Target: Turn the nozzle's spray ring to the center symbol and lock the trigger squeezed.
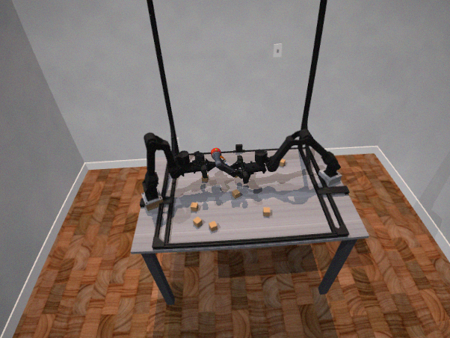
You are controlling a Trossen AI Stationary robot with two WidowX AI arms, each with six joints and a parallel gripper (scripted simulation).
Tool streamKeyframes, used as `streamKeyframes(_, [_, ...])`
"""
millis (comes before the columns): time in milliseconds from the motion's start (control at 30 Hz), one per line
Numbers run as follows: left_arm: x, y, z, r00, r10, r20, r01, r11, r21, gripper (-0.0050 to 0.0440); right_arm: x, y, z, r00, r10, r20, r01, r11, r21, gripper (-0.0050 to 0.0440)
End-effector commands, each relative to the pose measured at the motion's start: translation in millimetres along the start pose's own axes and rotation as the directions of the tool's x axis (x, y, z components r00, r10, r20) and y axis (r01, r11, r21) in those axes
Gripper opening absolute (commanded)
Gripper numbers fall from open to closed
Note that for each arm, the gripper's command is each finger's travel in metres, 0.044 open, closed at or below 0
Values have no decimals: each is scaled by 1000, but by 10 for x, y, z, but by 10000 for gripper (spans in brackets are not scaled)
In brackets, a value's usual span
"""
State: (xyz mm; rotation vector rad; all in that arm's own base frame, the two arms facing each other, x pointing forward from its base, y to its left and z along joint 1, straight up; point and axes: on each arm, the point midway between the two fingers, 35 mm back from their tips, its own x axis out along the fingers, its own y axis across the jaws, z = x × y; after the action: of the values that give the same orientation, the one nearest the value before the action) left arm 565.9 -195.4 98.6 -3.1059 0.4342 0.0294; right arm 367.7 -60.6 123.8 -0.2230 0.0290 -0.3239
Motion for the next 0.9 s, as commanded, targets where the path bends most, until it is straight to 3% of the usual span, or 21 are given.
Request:
streamKeyframes(0, [11, 53, -66, 1000, 13, -19, -13, 1000, -2, 0, 28, -33, -53, 1000, -8, -9, 9, 997, 78, 0])
streamKeyframes(267, [11, 53, -66, 1000, 13, -19, -13, 1000, -2, 0, 50, -38, -81, 1000, -8, -9, 10, 968, 252, 0])
streamKeyframes(867, [11, 53, -66, 1000, 13, -19, -13, 1000, -2, 0, 55, -26, -89, 1000, -8, -9, 10, 966, 258, 0])
